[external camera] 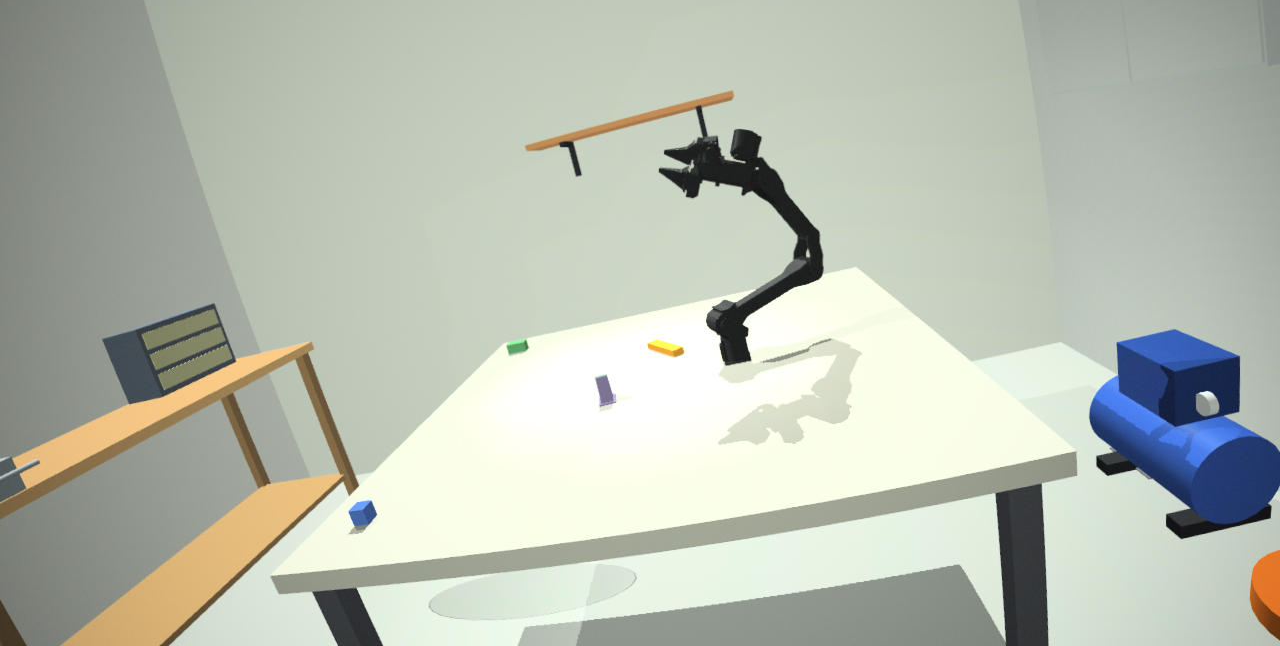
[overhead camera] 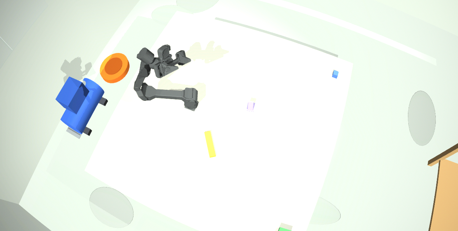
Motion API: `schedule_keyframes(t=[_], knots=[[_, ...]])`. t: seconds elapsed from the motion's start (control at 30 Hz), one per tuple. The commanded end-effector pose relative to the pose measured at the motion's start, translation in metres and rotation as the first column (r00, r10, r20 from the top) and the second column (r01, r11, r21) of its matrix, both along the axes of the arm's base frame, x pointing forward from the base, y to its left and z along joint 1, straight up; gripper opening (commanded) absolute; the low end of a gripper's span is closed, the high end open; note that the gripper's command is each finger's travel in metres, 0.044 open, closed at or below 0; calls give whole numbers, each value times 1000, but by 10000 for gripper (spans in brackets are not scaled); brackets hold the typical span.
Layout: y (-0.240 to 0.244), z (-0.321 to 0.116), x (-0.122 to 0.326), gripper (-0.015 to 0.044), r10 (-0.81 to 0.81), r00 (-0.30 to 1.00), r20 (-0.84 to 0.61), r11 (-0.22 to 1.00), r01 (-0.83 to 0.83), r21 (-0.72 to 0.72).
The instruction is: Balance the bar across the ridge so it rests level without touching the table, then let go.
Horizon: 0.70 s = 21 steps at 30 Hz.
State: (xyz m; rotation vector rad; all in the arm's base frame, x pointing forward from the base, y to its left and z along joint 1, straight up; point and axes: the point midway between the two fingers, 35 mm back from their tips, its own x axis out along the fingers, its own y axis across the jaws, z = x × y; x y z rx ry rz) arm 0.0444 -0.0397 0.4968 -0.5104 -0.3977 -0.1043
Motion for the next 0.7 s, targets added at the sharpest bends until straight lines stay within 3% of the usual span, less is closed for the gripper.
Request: schedule_keyframes(t=[0.0,0.1,0.67], knots=[[0,0,1,374,-1,1000,-4,1000,1,0],[6,-5,15,315,-14,998,-54,1000,14,-2],[19,-60,110,315,-112,906,-408,988,146,52]])
